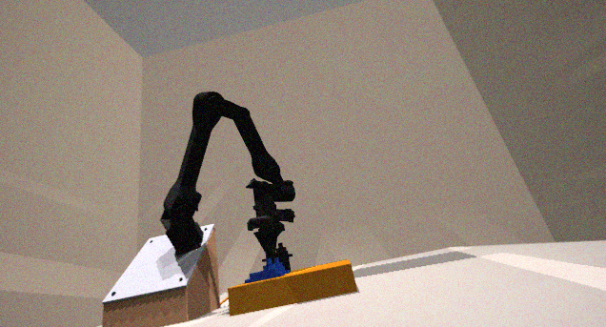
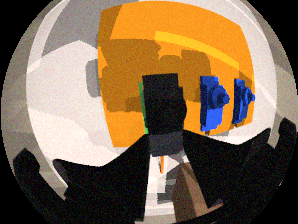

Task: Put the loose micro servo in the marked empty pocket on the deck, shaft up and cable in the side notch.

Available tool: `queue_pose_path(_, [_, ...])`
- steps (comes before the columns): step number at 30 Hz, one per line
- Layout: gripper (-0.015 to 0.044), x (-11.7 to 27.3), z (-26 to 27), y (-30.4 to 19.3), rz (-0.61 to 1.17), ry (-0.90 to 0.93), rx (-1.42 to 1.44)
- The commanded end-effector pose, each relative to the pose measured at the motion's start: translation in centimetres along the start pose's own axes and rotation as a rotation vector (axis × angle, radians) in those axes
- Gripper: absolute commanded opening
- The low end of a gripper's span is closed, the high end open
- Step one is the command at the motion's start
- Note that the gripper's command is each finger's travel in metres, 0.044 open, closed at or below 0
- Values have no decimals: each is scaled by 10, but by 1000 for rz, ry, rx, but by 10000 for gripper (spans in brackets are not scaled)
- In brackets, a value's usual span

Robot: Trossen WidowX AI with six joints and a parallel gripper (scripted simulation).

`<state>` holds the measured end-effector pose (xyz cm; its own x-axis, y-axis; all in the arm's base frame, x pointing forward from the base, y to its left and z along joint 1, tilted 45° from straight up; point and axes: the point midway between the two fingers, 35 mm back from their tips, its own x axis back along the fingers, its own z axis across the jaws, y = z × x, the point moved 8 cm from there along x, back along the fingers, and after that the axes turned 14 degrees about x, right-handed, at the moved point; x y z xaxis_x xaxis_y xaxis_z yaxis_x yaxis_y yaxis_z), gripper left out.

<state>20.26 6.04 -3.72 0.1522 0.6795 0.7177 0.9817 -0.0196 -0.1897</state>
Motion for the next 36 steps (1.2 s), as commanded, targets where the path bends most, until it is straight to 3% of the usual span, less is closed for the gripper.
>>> queue_pose_path(1, [0,-4,0,0,-5,-2,5])
queue_pose_path(36, [0,-39,0,0,-4,-4,5])
